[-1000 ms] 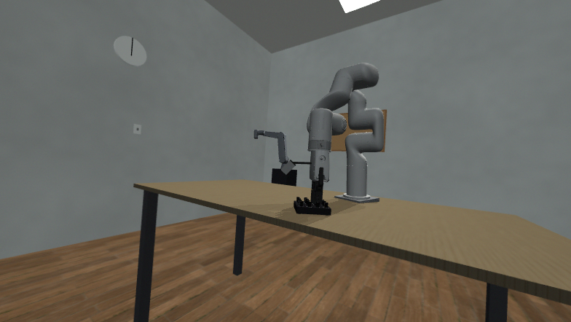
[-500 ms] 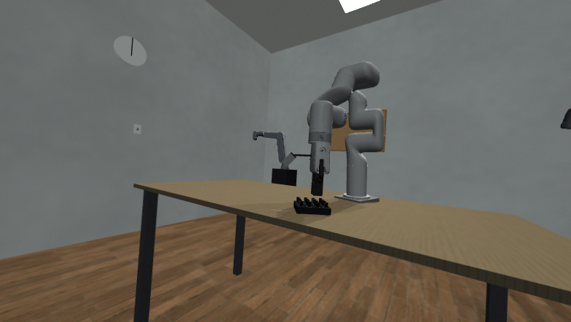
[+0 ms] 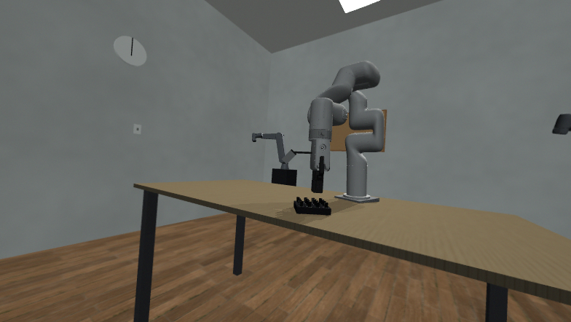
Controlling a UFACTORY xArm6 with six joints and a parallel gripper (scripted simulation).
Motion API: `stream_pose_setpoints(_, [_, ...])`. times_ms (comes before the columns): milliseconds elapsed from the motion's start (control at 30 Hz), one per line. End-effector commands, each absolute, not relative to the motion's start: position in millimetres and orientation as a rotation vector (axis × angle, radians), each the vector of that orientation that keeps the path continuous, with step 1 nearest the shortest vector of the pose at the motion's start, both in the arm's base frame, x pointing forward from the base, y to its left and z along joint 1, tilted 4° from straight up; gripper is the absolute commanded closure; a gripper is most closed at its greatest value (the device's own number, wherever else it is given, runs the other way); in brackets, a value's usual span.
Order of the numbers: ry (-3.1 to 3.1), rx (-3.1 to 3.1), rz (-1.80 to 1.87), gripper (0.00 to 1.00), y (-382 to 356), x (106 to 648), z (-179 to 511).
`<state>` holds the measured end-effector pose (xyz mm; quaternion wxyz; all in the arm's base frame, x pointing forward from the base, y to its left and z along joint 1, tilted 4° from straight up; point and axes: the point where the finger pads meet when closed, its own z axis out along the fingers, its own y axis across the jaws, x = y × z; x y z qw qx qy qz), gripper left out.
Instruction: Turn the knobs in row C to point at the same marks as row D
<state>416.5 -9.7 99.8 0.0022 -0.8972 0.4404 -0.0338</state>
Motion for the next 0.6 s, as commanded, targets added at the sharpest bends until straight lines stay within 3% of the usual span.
stream_pose_setpoints(0, [1.378,-2.814,-0.112,0.81,-9.6,417.9,101.5])
stream_pose_setpoints(567, [0.897,-3.015,-0.113,0.81,-5.3,414.9,104.9])
